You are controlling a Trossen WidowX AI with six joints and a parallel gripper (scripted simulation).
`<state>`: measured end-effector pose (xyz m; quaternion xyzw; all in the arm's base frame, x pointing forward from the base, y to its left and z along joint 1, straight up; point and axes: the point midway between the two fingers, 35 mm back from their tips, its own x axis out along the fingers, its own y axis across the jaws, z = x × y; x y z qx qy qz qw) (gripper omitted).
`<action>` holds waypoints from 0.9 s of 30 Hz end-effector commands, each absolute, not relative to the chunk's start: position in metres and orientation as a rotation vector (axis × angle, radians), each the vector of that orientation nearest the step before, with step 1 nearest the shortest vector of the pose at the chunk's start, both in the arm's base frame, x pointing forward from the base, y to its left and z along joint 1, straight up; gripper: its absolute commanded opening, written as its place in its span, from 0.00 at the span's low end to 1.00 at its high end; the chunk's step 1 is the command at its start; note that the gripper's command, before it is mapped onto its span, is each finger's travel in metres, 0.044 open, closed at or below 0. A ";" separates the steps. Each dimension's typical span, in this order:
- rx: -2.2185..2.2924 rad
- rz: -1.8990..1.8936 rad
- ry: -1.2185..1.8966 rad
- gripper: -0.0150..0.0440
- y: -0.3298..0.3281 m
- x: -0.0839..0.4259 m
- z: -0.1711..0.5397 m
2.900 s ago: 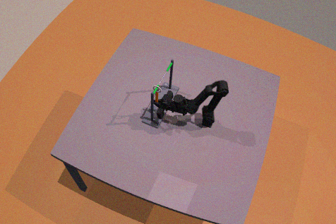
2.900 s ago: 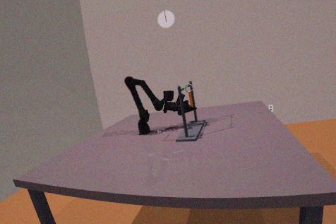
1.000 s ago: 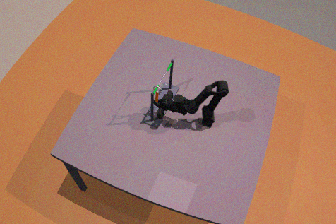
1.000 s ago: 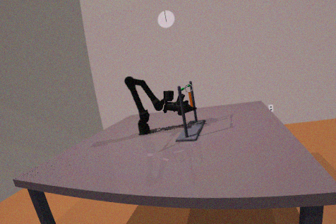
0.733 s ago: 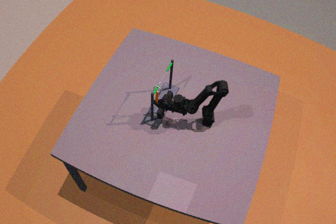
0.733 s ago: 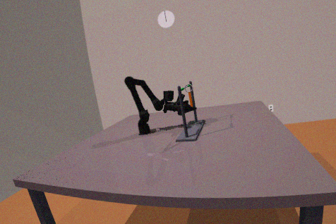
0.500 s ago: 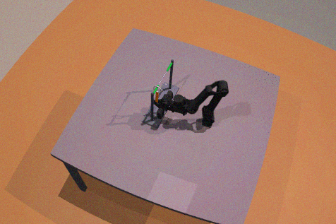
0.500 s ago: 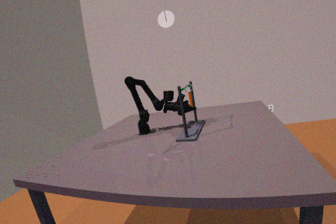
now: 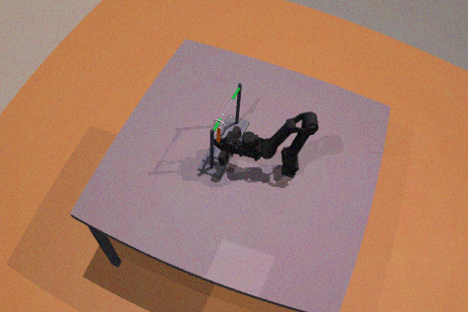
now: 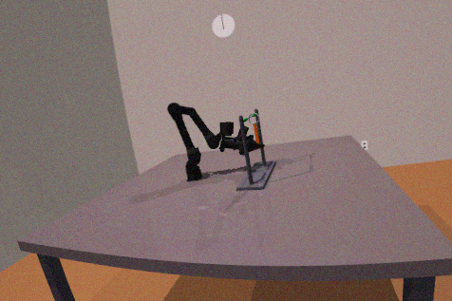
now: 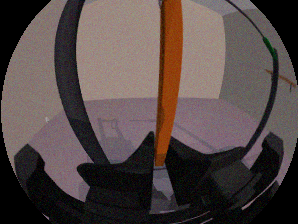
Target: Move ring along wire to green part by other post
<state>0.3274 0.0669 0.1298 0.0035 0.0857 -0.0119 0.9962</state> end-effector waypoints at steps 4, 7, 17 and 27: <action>0.010 -0.028 0.175 0.00 0.066 0.327 0.129; 0.010 -0.028 0.175 0.00 0.066 0.327 0.129; 0.007 -0.024 0.172 0.44 0.067 0.327 0.130; 0.008 -0.025 0.174 0.53 0.068 0.312 0.134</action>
